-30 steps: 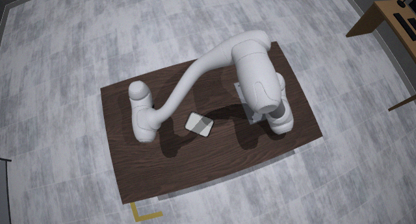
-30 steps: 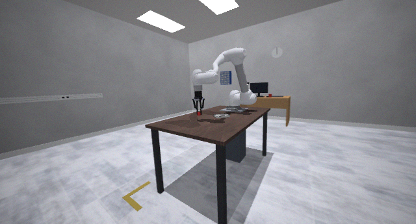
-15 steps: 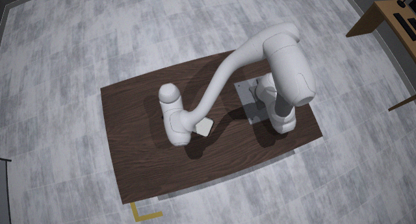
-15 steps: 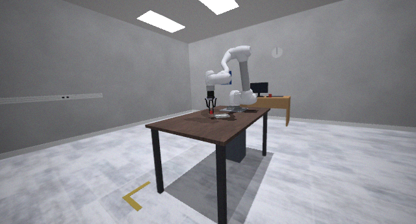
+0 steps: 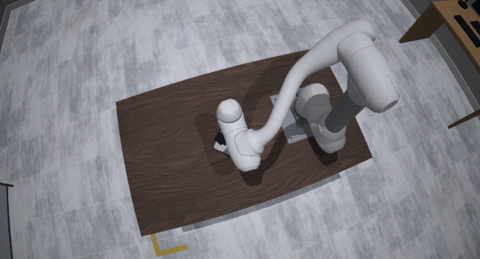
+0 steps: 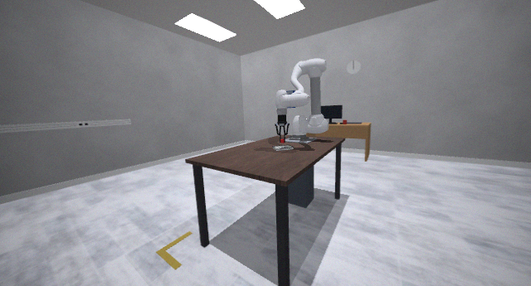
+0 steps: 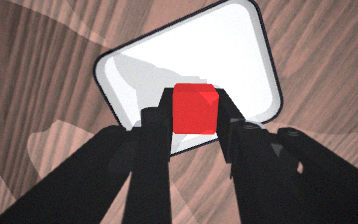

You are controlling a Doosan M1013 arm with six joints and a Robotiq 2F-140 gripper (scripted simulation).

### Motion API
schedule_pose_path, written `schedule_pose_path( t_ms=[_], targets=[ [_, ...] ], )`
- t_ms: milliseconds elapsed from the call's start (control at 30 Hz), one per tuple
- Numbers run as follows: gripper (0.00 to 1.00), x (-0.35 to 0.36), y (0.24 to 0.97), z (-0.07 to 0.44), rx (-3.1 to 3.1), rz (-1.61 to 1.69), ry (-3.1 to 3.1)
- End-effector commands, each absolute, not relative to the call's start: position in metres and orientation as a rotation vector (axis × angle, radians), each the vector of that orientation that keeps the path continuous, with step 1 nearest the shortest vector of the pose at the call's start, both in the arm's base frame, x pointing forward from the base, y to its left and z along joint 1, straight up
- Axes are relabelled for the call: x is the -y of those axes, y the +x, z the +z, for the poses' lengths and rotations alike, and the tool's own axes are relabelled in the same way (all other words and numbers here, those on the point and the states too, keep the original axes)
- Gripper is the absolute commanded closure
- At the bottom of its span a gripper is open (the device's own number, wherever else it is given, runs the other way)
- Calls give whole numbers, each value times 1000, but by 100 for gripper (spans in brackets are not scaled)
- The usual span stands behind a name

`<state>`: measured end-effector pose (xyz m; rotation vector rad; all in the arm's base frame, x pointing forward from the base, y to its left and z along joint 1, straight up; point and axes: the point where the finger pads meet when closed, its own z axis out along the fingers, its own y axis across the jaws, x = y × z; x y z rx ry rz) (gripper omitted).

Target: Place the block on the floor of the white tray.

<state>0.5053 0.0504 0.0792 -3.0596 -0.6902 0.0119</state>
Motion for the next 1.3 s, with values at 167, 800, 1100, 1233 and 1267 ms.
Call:
schedule_pose_path(
  t_ms=[167, 800, 1100, 1233, 1267],
  targets=[
    [90, -51, 506, 80, 690, 9, -3060],
    [90, -52, 506, 57, 690, 9, -3060],
    [90, -53, 505, 37, 690, 9, -3060],
    [90, -53, 505, 34, 690, 9, -3060],
    [90, -53, 505, 33, 690, 9, -3060]
  ],
)
